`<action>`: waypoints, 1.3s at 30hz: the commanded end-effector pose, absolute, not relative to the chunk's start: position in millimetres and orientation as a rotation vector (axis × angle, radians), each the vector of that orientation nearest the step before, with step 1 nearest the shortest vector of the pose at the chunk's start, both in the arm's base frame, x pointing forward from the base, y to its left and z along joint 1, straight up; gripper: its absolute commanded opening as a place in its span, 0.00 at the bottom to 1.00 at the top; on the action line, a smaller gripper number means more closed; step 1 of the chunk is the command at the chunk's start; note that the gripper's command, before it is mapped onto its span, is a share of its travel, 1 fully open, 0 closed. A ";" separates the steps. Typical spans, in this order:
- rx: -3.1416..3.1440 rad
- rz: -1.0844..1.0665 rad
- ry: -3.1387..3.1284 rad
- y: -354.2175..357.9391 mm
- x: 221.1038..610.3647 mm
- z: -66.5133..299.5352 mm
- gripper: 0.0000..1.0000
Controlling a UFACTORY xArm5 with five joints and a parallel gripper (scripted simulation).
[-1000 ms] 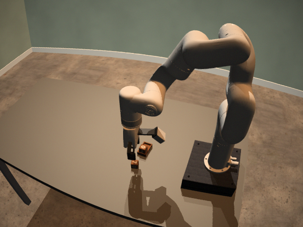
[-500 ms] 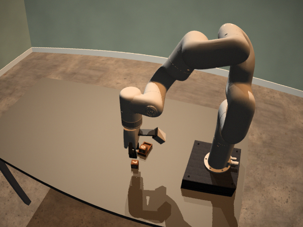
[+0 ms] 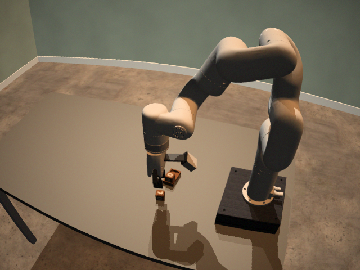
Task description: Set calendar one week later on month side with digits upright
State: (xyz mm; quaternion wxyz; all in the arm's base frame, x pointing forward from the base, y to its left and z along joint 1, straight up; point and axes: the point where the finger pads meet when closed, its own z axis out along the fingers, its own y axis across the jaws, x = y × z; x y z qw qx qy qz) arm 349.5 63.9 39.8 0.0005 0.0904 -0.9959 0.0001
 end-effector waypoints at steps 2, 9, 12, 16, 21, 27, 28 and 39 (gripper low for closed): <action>0.284 0.000 -3.131 64.2 350.7 40.7 0.47; 0.284 0.000 -3.131 64.2 350.7 40.7 0.47; 0.284 0.000 -3.131 64.2 350.7 40.6 0.47; 0.284 0.000 -3.131 64.2 350.7 40.4 0.47; 0.284 0.000 -3.131 64.1 350.7 38.9 0.47; 0.284 0.000 -3.131 64.1 350.6 34.4 0.47; 0.284 0.000 -3.131 64.1 350.5 33.3 0.47; 0.284 0.000 -3.131 64.1 350.5 21.0 0.47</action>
